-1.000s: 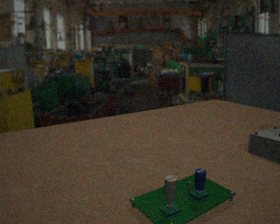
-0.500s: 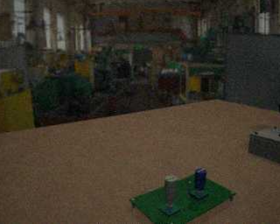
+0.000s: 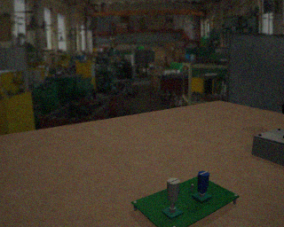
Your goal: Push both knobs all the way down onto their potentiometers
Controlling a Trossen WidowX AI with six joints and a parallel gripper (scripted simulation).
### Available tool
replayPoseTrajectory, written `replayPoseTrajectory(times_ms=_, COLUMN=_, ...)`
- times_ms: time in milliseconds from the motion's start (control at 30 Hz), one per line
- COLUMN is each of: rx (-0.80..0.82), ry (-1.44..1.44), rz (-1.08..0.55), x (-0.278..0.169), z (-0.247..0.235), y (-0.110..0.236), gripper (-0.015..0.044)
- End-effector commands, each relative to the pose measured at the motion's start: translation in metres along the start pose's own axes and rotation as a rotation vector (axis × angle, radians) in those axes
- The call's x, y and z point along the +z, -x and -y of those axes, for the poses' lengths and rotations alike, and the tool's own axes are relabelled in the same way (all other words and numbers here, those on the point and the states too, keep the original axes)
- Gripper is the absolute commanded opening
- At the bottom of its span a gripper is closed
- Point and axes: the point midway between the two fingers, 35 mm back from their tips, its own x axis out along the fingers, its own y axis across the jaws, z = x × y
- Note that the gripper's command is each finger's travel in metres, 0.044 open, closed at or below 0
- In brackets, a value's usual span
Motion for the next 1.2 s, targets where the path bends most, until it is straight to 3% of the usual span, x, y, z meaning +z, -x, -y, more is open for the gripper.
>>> replayPoseTrajectory(times_ms=0, rx=0.011, ry=-0.123, rz=-0.068, x=-0.027, z=-0.007, y=0.018, gripper=0.0000)
replayPoseTrajectory(times_ms=633, rx=0.023, ry=-0.610, rz=-0.364, x=-0.135, z=-0.062, y=0.101, gripper=0.0000)
replayPoseTrajectory(times_ms=1167, rx=-0.024, ry=-1.107, rz=-0.603, x=-0.197, z=-0.120, y=0.188, gripper=0.0000)
